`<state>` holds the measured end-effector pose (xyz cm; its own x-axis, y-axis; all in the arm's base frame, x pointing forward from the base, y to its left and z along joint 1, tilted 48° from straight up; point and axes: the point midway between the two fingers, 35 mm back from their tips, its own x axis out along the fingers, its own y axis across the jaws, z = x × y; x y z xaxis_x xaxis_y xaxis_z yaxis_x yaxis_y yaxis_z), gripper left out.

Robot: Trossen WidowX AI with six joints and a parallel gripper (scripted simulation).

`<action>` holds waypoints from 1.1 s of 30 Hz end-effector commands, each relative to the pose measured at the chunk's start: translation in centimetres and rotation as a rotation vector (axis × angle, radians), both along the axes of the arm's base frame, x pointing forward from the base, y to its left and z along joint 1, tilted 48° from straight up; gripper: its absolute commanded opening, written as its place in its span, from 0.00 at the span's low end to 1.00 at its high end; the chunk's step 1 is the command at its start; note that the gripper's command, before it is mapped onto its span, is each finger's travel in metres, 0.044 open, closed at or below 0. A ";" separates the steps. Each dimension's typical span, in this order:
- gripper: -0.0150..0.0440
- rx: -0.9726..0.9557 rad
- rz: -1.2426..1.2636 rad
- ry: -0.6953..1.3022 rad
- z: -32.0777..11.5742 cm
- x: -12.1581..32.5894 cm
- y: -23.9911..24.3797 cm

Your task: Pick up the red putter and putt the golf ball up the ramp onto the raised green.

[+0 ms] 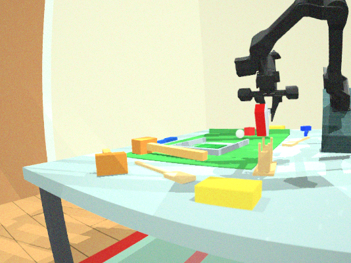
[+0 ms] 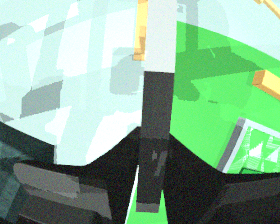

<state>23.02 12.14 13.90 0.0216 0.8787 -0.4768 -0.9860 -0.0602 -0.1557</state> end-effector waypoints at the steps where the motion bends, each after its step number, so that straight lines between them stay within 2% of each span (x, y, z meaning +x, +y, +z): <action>1: 0.25 0.019 -0.002 -0.010 1.6 -0.2 -0.9; 7: 0.25 0.000 -0.029 0.025 0.7 0.4 -1.3; 33: 0.25 -0.115 -0.460 0.532 -7.3 7.1 -12.4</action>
